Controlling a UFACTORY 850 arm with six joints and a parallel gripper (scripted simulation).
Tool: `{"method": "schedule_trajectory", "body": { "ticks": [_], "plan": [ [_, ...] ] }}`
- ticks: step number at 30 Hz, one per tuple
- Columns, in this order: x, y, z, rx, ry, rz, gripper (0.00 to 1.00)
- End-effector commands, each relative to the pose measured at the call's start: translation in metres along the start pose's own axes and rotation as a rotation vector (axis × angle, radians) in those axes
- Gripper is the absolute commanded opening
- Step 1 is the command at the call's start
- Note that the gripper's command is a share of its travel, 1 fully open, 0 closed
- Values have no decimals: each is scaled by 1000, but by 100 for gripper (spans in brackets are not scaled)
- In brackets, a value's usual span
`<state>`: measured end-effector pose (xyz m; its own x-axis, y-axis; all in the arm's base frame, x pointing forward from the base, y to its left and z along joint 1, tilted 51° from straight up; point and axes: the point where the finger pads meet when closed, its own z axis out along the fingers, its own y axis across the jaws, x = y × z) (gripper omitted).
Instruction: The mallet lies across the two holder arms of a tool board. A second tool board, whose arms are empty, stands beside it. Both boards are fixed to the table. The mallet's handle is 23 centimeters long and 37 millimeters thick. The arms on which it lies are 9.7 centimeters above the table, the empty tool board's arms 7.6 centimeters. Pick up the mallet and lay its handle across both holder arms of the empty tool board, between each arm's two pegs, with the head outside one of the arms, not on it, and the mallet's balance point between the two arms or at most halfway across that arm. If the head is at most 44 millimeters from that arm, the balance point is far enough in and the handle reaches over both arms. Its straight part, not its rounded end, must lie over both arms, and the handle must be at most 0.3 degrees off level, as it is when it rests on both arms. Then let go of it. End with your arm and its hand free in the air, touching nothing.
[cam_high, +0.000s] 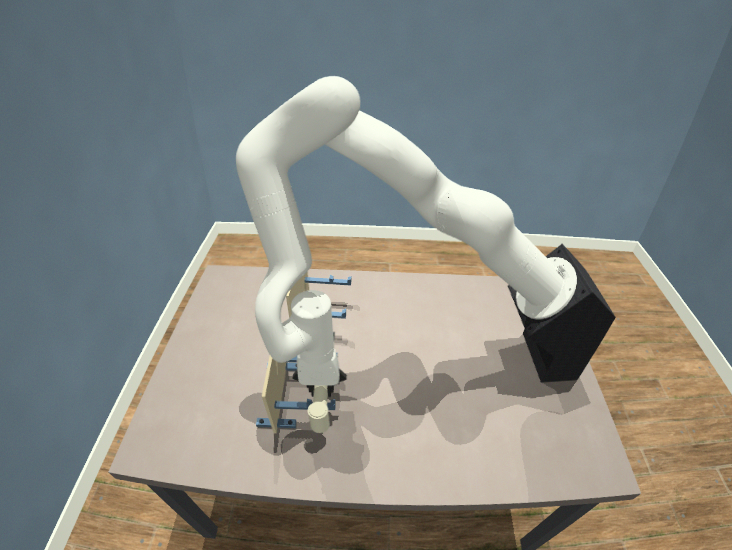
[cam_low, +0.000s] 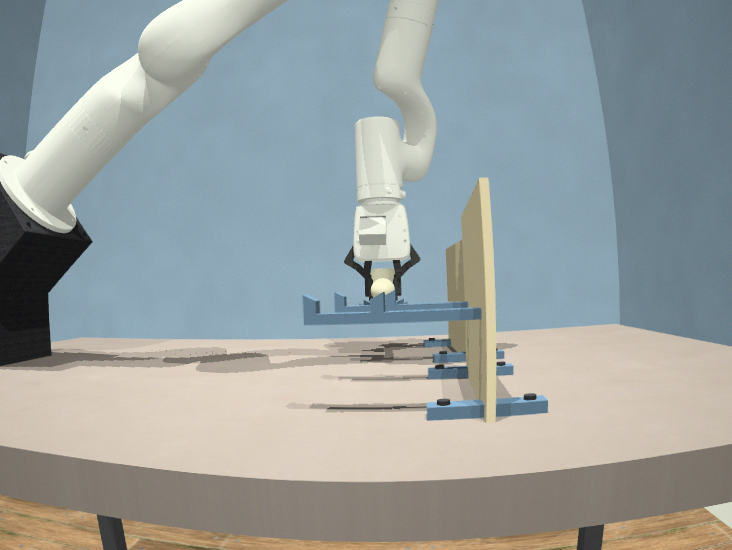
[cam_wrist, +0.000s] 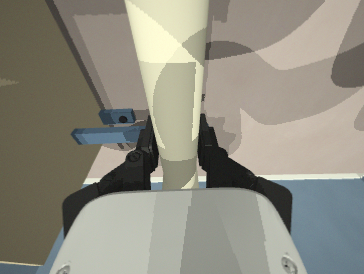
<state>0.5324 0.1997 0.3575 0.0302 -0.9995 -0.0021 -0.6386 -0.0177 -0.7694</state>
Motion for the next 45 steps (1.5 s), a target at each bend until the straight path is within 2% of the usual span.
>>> {"method": "schedule_trajectory", "body": {
  "ticks": [1,10,24,25,45],
  "plan": [
    [0,-1,3,7,-2,1,0],
    [0,-1,15,6,-2,1,0],
    [0,-1,15,6,-2,1,0],
    [0,-1,15,6,-2,1,100],
    [0,-1,15,6,-2,1,100]
  ]
}}
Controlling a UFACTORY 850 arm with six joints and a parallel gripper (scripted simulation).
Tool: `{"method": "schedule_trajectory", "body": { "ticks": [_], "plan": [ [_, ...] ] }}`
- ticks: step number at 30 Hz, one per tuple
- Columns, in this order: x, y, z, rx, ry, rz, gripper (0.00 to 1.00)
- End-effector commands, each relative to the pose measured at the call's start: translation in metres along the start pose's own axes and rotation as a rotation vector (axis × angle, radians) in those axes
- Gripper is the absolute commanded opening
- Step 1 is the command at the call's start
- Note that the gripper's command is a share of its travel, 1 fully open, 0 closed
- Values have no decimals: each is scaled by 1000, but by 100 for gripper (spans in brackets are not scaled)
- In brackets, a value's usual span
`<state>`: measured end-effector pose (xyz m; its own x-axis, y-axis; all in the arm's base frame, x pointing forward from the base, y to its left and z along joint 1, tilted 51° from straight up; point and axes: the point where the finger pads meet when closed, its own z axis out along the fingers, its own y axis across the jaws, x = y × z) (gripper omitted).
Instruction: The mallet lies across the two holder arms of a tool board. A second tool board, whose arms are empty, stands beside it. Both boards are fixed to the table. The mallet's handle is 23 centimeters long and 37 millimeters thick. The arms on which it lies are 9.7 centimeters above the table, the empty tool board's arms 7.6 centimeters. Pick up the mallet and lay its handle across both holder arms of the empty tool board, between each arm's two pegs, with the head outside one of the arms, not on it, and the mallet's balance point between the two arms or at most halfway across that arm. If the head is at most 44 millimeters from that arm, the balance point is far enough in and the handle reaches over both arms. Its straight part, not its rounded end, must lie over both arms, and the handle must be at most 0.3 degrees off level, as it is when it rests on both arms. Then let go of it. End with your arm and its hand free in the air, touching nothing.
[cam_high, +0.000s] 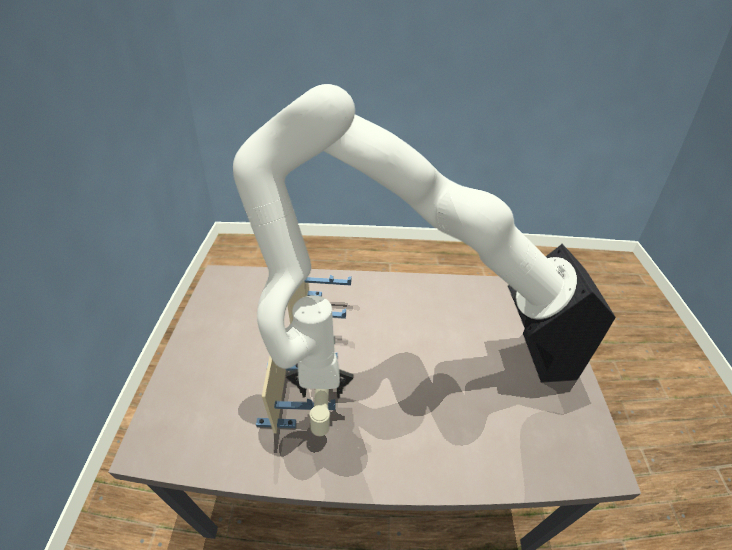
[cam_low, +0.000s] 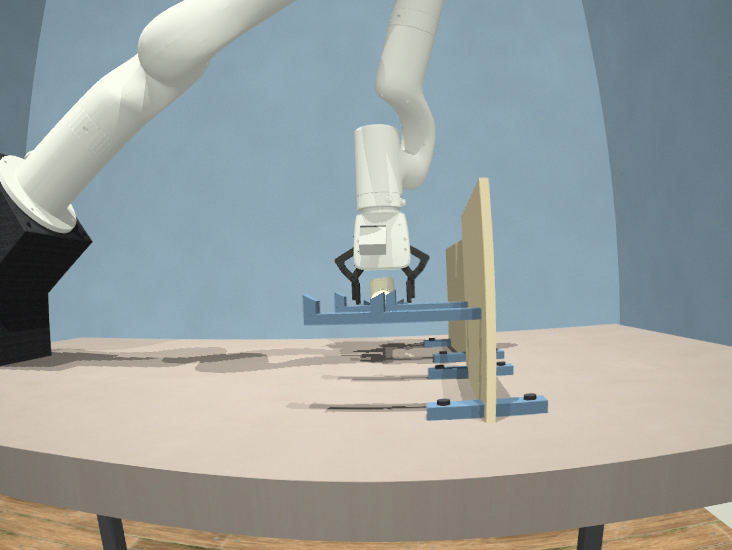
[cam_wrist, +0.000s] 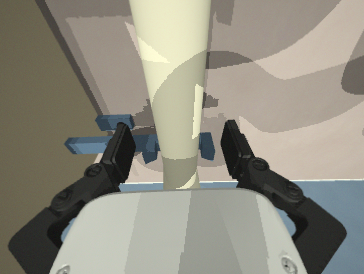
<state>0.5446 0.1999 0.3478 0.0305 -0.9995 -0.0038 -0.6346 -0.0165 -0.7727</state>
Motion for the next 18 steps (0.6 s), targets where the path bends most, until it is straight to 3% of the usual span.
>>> {"method": "schedule_trajectory", "body": {
  "ticks": [1,14,18],
  "plan": [
    [0,-1,0,1,0,0,100],
    [0,-1,0,1,0,0,100],
    [0,-1,-9,2,0,0,100]
  ]
}}
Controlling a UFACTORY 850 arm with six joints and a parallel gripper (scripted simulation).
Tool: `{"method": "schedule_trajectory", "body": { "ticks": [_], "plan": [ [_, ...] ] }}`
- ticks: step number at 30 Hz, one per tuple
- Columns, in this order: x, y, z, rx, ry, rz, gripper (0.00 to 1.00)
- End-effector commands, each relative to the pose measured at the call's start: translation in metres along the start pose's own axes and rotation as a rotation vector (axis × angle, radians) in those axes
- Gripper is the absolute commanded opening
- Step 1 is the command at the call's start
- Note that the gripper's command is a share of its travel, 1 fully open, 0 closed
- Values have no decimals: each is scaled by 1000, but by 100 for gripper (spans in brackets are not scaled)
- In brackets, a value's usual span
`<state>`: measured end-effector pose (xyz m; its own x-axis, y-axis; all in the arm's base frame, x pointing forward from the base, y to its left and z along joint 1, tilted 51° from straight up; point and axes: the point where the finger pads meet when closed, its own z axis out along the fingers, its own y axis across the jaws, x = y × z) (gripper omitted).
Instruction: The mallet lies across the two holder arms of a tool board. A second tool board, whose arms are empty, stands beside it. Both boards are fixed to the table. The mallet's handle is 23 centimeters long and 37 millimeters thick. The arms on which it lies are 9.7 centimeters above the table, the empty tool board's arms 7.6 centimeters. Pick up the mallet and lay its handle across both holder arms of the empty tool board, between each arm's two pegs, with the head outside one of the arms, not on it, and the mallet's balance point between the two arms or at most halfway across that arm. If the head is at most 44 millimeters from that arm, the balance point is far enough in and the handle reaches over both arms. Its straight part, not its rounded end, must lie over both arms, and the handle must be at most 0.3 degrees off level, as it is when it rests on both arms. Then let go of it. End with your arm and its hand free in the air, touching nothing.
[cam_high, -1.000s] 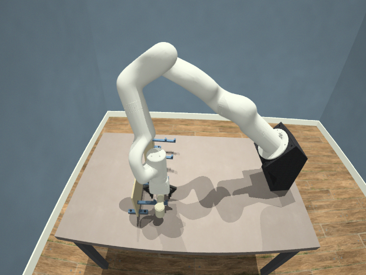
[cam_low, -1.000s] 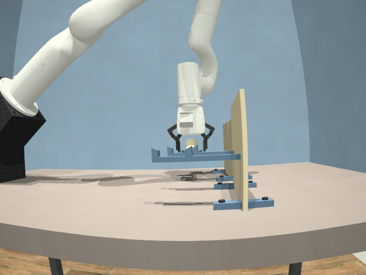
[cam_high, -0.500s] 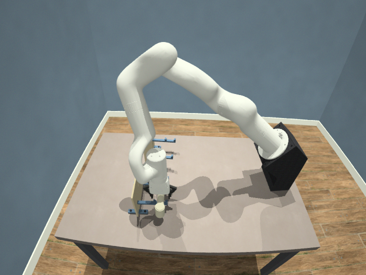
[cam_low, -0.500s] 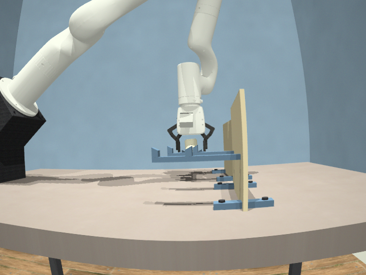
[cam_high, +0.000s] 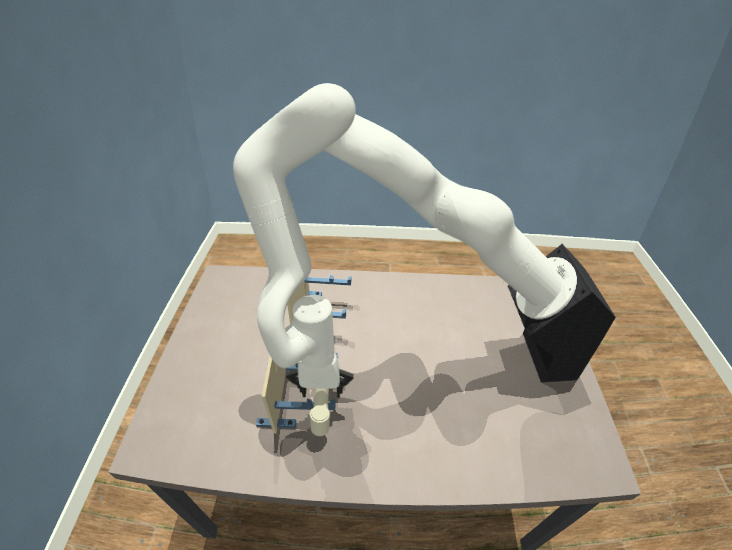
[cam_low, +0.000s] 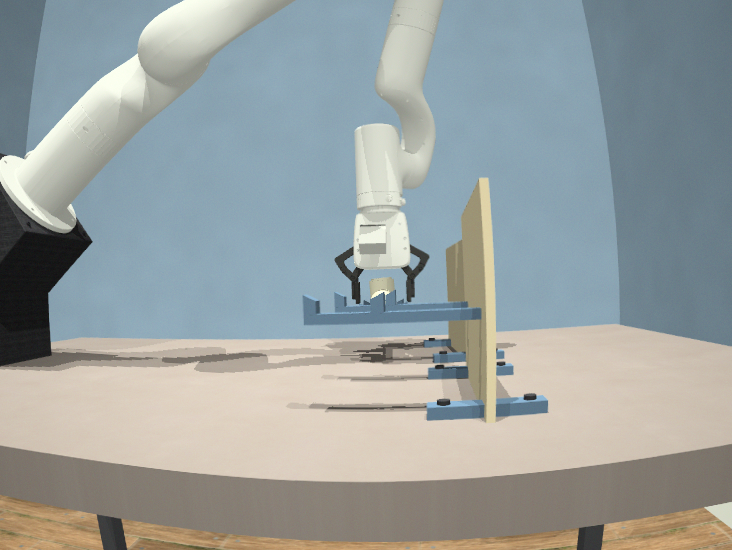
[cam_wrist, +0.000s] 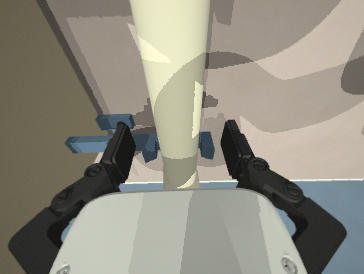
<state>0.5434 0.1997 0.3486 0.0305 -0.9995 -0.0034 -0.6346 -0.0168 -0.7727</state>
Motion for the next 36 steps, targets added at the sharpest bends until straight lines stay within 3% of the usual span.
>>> {"method": "schedule_trajectory", "body": {
  "ticks": [1,3,5,11,15,36],
  "plan": [
    [0,-1,-13,3,0,0,100],
    [0,-1,-26,3,0,0,100],
    [0,-1,-26,3,0,0,100],
    [1,0,-73,6,1,1,100],
    [1,1,-92,3,-1,1,100],
    [1,2,-96,2,-2,1,100]
  ]
}}
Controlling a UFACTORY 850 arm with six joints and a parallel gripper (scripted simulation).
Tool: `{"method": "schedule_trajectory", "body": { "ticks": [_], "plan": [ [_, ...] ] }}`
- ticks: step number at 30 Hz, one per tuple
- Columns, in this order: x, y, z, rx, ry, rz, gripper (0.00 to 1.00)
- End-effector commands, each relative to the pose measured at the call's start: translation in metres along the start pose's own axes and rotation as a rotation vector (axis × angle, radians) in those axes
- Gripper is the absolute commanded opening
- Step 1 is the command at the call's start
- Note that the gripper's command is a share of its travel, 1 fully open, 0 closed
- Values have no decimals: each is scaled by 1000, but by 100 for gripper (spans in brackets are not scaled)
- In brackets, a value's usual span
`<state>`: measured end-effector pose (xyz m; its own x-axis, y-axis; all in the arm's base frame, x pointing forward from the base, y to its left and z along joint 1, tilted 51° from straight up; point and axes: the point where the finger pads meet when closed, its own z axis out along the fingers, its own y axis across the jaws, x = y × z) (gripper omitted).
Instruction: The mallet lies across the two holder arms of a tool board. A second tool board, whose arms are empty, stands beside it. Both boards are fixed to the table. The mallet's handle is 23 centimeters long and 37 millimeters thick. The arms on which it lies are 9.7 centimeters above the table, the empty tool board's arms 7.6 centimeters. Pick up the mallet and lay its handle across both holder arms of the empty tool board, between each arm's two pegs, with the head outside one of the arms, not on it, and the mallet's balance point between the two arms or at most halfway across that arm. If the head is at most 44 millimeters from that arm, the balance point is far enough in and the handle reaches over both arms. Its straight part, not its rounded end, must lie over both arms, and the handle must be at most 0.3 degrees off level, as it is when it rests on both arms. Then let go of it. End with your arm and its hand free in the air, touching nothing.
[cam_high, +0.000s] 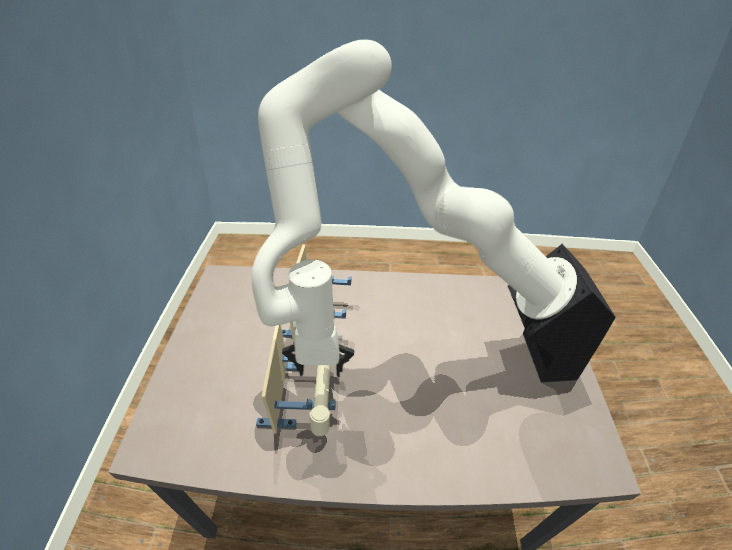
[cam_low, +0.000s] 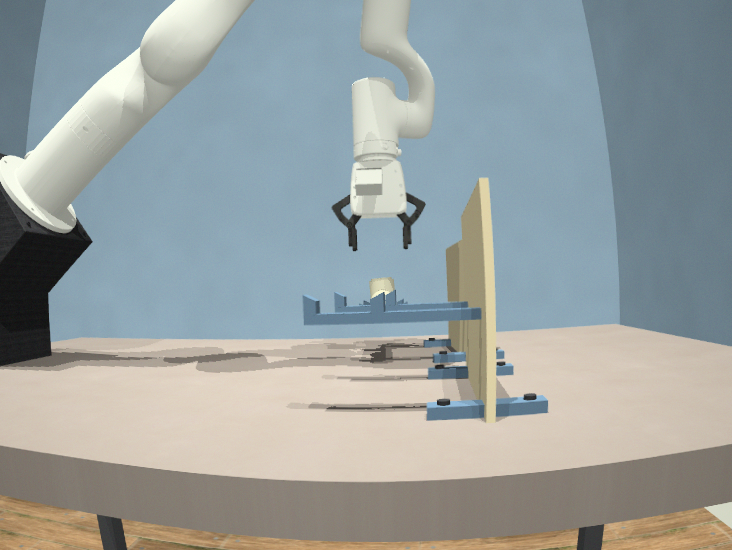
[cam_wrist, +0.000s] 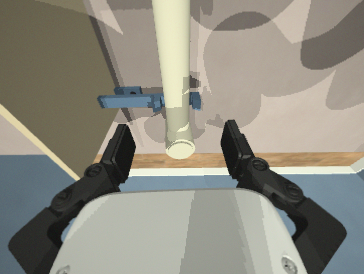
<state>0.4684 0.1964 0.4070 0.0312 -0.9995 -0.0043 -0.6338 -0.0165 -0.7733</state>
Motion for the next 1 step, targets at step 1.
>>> {"method": "schedule_trajectory", "body": {
  "ticks": [1],
  "plan": [
    [0,-1,0,1,0,0,100]
  ]
}}
